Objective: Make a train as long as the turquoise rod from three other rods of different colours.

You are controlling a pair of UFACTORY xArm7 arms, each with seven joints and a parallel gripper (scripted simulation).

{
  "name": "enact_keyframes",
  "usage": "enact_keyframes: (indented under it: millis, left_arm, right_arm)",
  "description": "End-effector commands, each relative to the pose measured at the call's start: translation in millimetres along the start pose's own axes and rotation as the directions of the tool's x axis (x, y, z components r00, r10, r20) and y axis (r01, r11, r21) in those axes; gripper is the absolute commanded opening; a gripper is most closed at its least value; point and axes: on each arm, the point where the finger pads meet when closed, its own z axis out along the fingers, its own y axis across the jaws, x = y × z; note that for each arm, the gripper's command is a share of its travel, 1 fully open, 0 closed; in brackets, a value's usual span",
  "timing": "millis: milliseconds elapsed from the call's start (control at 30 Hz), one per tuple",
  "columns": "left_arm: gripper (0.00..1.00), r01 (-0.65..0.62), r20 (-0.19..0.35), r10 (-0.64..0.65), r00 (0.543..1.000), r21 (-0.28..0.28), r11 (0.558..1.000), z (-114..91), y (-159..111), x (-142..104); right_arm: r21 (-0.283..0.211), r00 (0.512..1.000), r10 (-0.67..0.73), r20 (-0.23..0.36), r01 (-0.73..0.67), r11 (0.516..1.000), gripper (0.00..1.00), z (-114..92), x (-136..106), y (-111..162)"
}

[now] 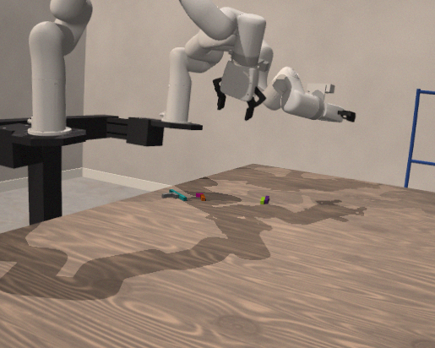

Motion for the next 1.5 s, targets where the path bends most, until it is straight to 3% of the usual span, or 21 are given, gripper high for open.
enact_keyframes:
  millis: [0, 600, 833, 1033, 1100, 1167, 1300, 1467]
  left_arm:
    - [1.0, 0.006, 0.0, -0.006, 1.0, -0.001, 1.0, -0.4, 1.3, 3.3]
    - [1.0, 0.006, 0.0, -0.006, 1.0, 0.0, 1.0, -0.3, 1.2, 3.4]
    - [1.0, -0.01, 0.014, 0.01, 1.0, 0.025, 1.0, 11.8, -4.8, 6.4]
    - [1.0, -0.062, 0.063, 0.056, 0.996, 0.102, 0.993, 48.7, -25.7, 15.9]
    - [1.0, -0.062, 0.063, 0.056, 0.996, 0.102, 0.993, 48.7, -25.7, 15.9]
    - [1.0, -0.09, 0.092, 0.077, 0.993, 0.139, 0.986, 67.1, -37.6, 20.8]
    - [1.0, -0.16, 0.174, 0.121, 0.977, 0.226, 0.961, 111.7, -71.0, 33.1]
    - [1.0, -0.27, 0.327, 0.158, 0.932, 0.333, 0.903, 171.9, -130.2, 51.4]
  right_arm:
    - [-0.004, 1.0, -0.002, -0.002, 0.002, 1.0, 1.0, -1.8, 1.2, 0.7]
    - [-0.005, 1.0, 0.003, 0.001, -0.003, 1.0, 1.0, -1.8, 0.0, 0.3]
    - [-0.088, 0.978, 0.196, 0.077, -0.189, 0.978, 1.0, -3.5, -46.3, -16.8]
    - [-0.163, 0.935, 0.338, 0.106, -0.319, 0.934, 1.0, -4.2, -81.2, -33.5]
    - [-0.163, 0.935, 0.338, 0.106, -0.319, 0.934, 1.0, -4.2, -81.2, -33.5]
    - [-0.204, 0.906, 0.409, 0.11, -0.383, 0.901, 1.0, -3.9, -99.5, -43.8]
    - [-0.246, 0.87, 0.481, 0.106, -0.446, 0.861, 1.0, -3.0, -118.1, -55.9]
    - [-0.298, 0.818, 0.569, 0.088, -0.523, 0.799, 1.0, -0.3, -141.7, -73.8]
